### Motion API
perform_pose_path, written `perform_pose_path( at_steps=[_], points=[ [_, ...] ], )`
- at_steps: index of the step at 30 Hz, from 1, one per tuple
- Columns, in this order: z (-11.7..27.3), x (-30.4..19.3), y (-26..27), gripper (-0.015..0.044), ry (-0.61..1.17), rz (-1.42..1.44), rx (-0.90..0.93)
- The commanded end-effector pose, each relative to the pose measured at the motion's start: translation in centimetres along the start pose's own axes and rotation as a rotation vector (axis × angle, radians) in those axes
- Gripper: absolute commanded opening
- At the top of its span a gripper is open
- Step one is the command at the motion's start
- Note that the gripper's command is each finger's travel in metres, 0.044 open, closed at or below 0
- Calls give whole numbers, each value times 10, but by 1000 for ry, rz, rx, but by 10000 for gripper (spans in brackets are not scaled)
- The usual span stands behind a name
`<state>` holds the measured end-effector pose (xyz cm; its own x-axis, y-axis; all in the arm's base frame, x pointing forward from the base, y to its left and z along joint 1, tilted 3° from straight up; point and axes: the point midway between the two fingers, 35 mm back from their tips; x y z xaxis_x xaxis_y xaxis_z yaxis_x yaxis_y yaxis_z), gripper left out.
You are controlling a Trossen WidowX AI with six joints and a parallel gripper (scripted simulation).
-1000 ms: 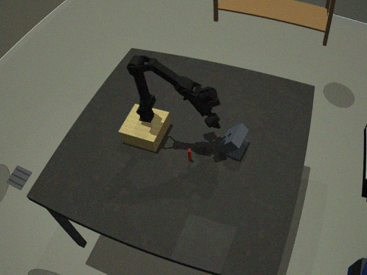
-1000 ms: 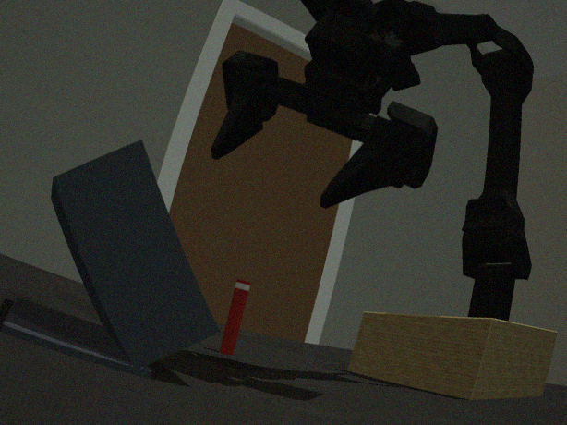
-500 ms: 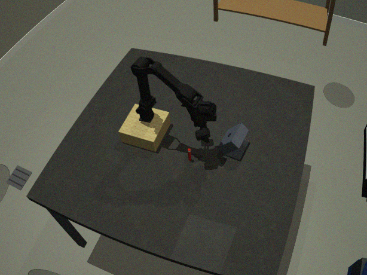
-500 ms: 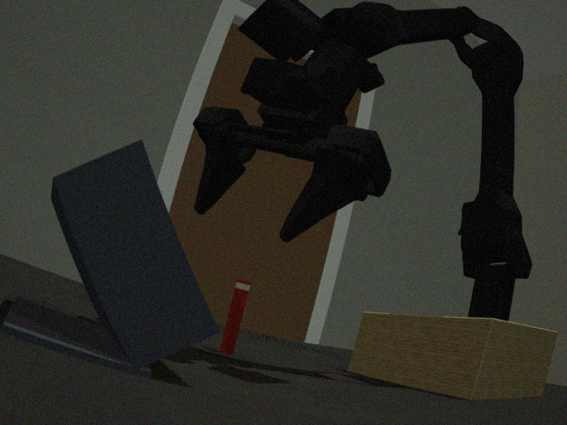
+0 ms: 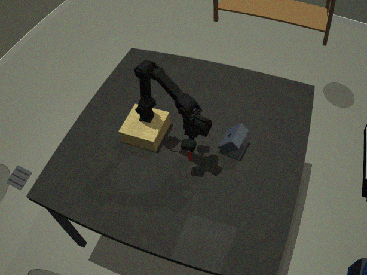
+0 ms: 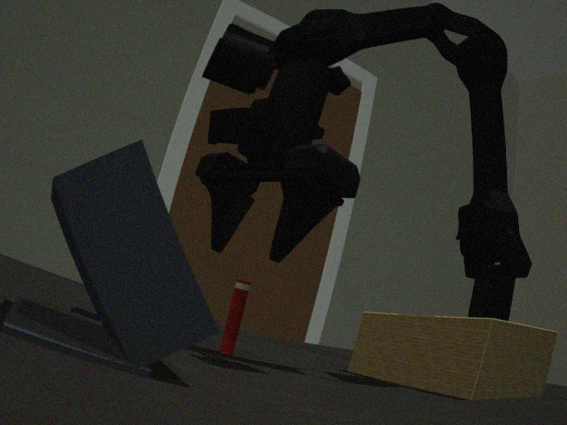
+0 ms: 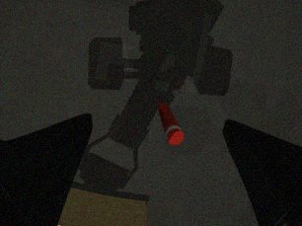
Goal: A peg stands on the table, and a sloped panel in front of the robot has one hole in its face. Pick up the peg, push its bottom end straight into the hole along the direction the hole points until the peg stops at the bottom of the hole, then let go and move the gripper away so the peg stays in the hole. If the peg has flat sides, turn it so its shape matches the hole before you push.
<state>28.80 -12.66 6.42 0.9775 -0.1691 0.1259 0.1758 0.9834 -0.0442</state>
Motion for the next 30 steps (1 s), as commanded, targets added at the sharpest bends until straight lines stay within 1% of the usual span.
perform_pose_path(
  at_steps=[1, 11, 30],
  points=[
    [0, -9, -15, 440, 60, -81, -9],
    [-3, -14, -21, 440, 83, -109, -9],
    [-34, -15, -21, 440, 83, -109, -9]
  ],
)
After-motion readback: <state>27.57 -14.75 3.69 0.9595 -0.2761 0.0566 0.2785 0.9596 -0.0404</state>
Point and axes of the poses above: the point midway between the two fingers, 35 mm back from their tips, its own z axis back along the fingers, its own y axis across the jaws, x = y × z, and after that the axes turned 13 degrees about -z, right-handed
